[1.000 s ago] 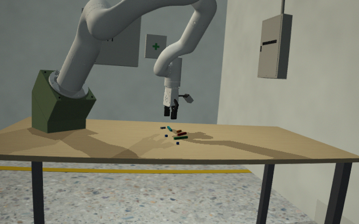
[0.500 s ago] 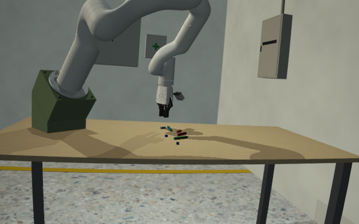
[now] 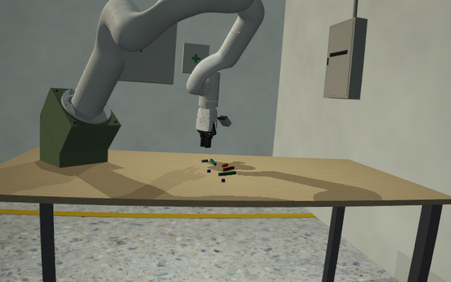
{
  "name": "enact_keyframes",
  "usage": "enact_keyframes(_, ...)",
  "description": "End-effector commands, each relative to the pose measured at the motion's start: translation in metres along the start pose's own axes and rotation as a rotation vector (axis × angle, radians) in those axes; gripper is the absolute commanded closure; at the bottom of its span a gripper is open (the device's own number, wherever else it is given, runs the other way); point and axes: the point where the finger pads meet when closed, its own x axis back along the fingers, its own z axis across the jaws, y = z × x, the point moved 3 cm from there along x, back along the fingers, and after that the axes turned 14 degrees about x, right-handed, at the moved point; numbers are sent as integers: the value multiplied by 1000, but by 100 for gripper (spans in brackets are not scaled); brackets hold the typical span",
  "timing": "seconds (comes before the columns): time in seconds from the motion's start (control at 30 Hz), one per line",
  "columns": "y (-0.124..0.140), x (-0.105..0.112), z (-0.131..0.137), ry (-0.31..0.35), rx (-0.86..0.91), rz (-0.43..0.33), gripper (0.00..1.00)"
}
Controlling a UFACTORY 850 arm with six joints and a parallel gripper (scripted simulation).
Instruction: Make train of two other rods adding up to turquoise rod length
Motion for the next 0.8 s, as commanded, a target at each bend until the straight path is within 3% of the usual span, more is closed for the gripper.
enact_keyframes(0.0,-1,0,0,0,0,1,76)
enact_keyframes(0.77,-1,-2,0,0,0,1,76)
